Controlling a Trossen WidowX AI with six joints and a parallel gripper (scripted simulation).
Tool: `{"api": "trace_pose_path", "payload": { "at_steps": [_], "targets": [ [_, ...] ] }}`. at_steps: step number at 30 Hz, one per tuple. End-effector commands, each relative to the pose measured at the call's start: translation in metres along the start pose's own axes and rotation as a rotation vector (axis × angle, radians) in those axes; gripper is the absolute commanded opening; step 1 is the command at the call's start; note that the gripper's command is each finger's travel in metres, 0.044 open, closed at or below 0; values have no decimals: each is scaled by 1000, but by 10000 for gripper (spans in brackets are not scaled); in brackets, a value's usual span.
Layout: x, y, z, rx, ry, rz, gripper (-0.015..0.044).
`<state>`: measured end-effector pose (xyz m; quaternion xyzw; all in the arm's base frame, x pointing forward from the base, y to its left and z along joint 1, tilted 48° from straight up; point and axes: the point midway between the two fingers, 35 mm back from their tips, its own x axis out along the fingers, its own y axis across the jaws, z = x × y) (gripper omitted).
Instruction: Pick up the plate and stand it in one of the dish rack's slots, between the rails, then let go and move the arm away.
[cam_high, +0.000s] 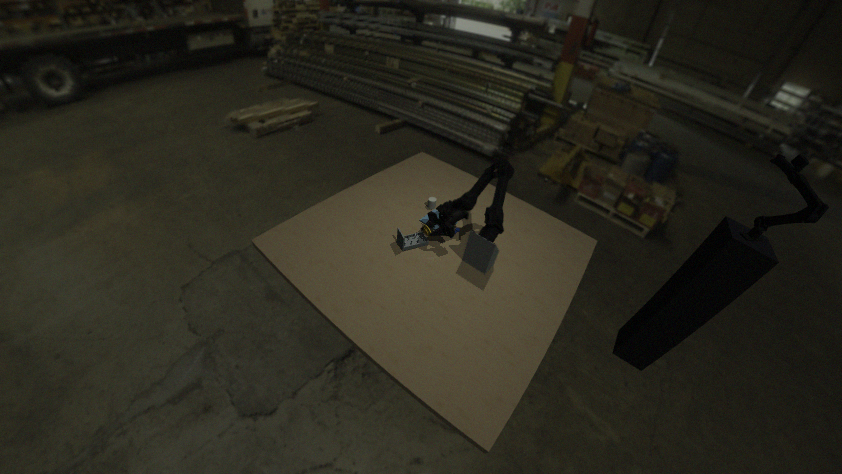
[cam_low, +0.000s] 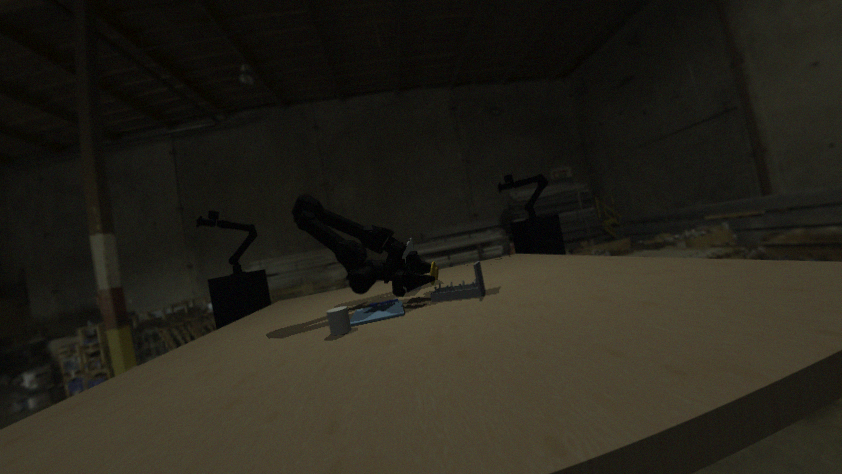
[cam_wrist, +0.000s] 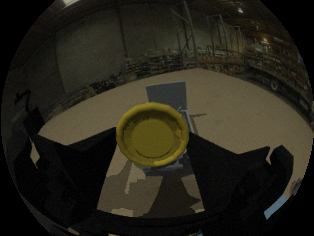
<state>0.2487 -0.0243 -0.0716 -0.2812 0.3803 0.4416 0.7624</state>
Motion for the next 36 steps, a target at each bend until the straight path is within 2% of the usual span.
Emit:
{"api": "trace_pose_path", "payload": {
  "at_steps": [1,8,17,36],
  "targets": [
    [-4,-2,-1,-84,-44,-42,0],
    [-13,-6,-3,-244,-103,-134,0],
    [-13,-6,-3,-248,-104,-137,0],
    [15,-10,3,-246,-104,-131,0]
  ]
}}
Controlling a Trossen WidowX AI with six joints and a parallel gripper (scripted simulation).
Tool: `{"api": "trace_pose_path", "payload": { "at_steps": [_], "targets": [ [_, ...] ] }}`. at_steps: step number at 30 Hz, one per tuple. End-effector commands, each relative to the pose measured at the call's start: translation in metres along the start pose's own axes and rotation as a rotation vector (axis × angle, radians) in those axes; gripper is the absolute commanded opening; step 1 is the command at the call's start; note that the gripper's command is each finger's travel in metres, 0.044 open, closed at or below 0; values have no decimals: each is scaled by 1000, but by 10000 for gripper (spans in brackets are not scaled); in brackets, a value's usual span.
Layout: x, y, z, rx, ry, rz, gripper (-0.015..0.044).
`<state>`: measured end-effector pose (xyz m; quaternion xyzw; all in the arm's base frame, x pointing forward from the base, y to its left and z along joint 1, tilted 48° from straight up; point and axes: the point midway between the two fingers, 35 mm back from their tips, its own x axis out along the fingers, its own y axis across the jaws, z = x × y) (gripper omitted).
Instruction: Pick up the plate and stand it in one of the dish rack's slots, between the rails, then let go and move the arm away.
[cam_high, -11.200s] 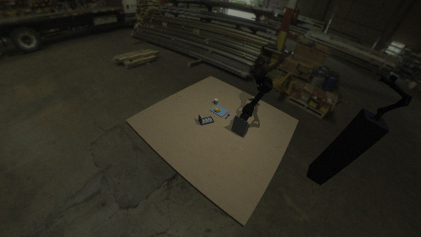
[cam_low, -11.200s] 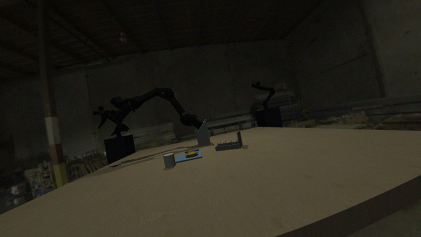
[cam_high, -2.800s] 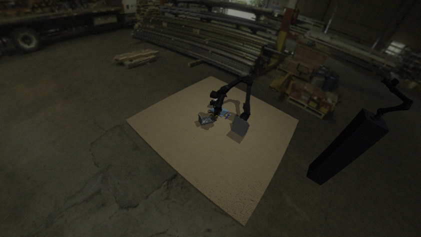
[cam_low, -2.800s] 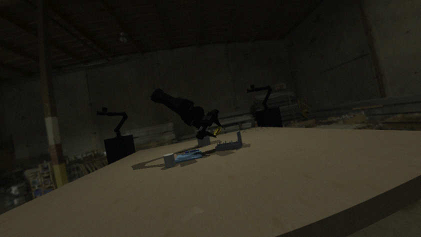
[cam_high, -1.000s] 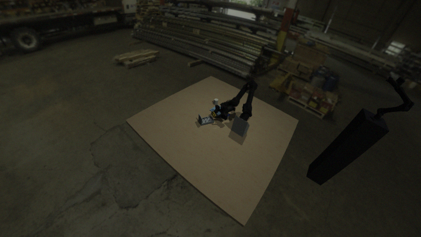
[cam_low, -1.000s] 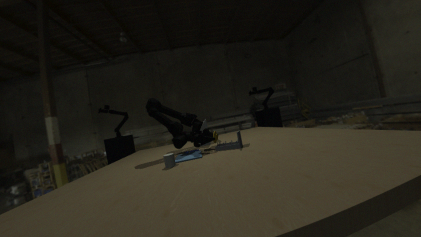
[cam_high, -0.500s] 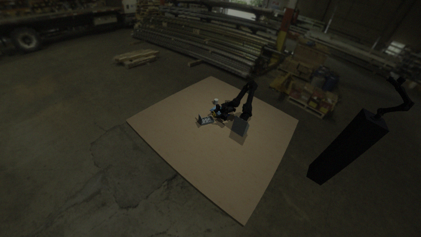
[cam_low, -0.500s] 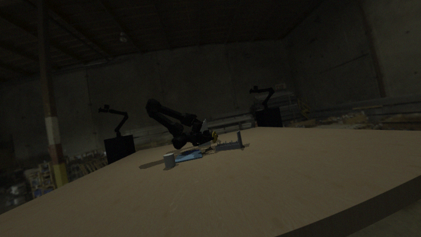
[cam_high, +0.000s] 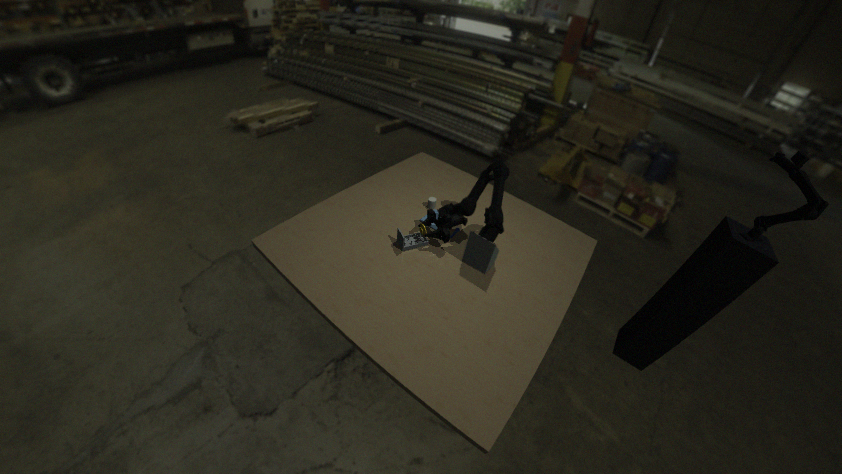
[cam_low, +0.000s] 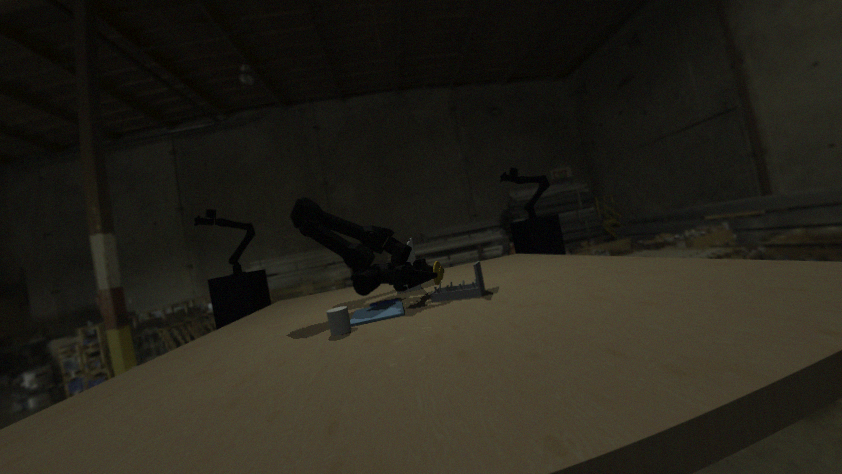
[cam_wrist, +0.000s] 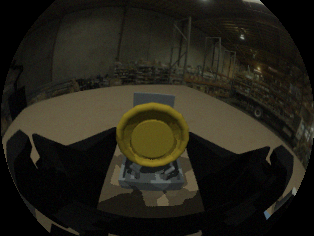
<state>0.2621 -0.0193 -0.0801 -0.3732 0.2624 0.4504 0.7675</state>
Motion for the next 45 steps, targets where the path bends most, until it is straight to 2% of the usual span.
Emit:
{"api": "trace_pose_path", "payload": {
  "at_steps": [1,7,13,26,41,45],
  "targets": [
    [2,-1,-1,2,4,-3,0],
    [15,-2,1,0,0,-1,0],
    [17,-2,-19,-3,-3,0,0],
    [17,-2,-14,0,5,2,0],
    [17,-2,-14,-3,4,2,394],
    [17,-2,-14,-3,4,2,400]
  ]
}}
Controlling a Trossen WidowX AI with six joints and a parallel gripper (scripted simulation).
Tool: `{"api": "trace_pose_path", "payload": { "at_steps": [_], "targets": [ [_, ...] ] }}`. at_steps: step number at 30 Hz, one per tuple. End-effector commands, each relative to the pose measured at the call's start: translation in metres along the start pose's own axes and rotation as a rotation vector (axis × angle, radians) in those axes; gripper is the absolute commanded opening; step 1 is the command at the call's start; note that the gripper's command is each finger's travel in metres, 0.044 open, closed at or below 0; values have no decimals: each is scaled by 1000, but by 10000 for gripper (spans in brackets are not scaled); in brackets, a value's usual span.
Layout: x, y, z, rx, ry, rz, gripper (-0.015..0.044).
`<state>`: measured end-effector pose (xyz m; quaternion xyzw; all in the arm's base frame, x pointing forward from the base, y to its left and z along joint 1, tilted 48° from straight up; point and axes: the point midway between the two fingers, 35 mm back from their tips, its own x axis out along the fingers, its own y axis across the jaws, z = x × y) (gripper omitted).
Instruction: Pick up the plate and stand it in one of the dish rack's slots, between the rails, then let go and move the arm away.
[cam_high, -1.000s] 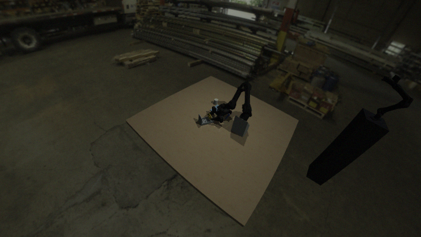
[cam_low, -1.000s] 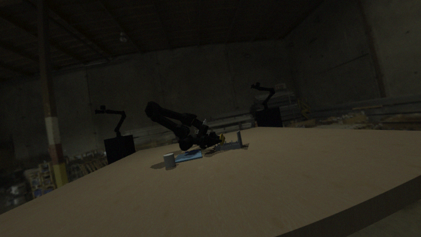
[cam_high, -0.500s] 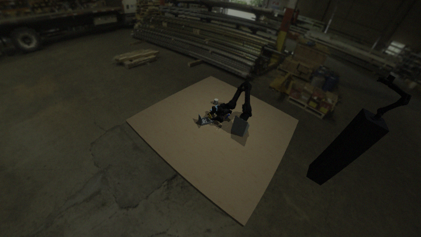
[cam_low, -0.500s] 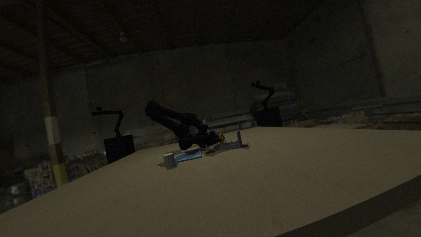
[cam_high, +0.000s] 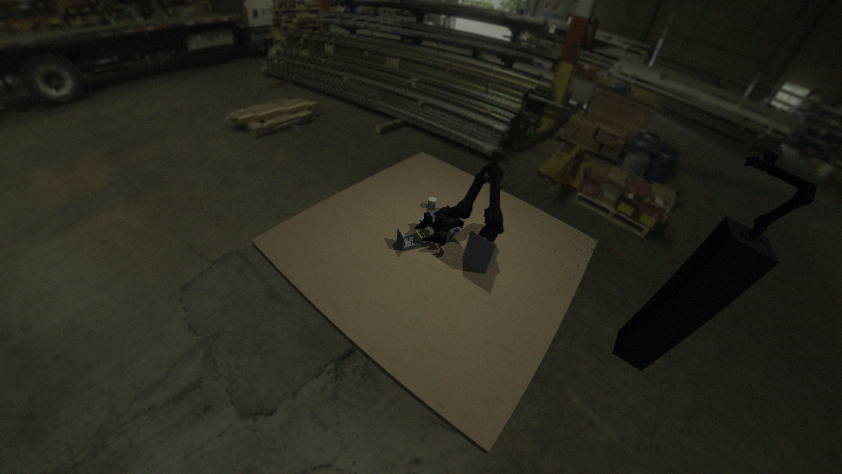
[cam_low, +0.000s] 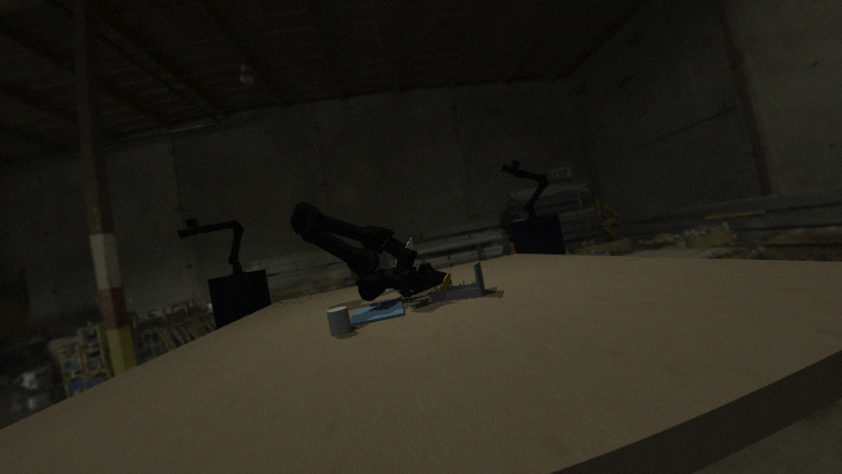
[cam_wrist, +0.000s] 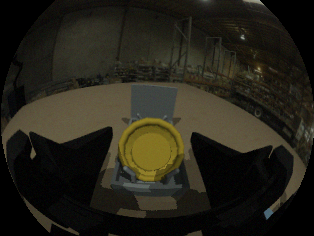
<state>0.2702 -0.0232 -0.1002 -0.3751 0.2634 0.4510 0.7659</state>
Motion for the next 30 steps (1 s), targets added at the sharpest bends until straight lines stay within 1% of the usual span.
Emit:
{"api": "trace_pose_path", "payload": {
  "at_steps": [1,4,12,14,19,30],
  "targets": [
    [0,0,0,0,0,0,400],
    [-1,-2,7,-1,4,2,400],
    [-12,-5,99,-1,13,-4,400],
    [-13,-11,114,2,7,-10,400],
    [-11,-11,115,45,30,7,400],
    [-5,0,114,338,239,105,400]
  ]
}}
